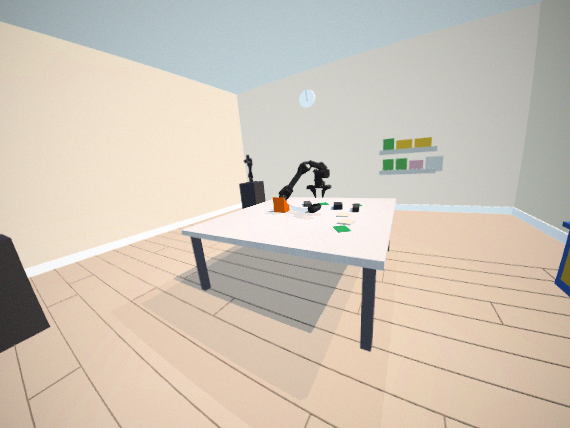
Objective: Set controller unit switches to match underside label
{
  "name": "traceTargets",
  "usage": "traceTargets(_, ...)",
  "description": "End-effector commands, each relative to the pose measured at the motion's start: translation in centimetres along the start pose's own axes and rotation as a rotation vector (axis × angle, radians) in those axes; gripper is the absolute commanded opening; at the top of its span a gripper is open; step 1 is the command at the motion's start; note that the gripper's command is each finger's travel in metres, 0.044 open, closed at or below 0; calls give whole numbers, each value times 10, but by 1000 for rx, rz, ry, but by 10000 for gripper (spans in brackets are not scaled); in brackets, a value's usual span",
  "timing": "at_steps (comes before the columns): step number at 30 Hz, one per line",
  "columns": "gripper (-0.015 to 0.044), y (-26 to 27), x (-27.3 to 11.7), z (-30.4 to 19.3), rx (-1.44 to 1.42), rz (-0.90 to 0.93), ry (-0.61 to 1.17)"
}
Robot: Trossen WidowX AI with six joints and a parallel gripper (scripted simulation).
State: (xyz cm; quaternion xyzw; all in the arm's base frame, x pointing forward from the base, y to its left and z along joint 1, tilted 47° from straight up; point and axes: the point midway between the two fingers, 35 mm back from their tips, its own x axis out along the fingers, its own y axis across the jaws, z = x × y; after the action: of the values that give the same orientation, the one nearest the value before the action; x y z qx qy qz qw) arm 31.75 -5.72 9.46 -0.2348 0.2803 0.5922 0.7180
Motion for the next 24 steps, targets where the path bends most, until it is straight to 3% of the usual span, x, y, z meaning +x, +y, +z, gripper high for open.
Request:
traceTargets(1, 184, 0, -1, 0, -8, 6, 4)
traceTargets(8, 0, 0, -1, 0, -8, 6, 4)
traceTargets(18, 0, 0, -1, 0, -8, 6, 4)
traceTargets(24, 157, 0, -1, 1, -4, 1, 0)
